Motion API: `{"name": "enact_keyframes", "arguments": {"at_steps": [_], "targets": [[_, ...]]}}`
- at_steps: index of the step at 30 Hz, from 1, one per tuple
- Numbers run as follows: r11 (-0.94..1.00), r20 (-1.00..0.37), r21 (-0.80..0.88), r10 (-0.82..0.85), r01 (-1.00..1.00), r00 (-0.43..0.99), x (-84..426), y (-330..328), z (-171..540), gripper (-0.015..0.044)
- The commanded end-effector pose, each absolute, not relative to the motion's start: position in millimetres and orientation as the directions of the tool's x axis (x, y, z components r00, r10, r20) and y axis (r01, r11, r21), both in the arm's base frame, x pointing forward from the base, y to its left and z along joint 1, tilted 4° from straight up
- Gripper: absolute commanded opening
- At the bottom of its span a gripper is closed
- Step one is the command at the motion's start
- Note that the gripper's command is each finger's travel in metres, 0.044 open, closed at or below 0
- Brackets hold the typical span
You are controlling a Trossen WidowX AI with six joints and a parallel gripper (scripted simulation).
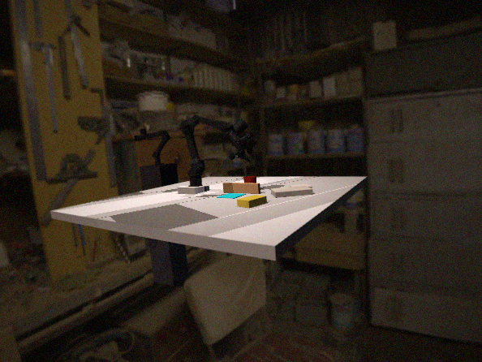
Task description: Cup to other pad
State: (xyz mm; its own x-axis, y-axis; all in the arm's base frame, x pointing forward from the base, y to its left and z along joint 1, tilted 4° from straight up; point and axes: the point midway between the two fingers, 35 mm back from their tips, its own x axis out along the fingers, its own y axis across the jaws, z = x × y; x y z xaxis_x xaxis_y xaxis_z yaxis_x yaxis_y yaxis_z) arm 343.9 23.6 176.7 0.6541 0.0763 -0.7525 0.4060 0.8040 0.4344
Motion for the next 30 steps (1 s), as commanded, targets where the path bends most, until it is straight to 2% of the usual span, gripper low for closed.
{"name": "enact_keyframes", "arguments": {"at_steps": [1,30], "targets": [[0.48,-0.995,0.09,0.077,0.873,0.061,298.8,40.9,117.3,0.0148],[0.471,-0.996,0.077,0.076,0.879,0.046,303.6,39.0,98.1,0.0148]]}}
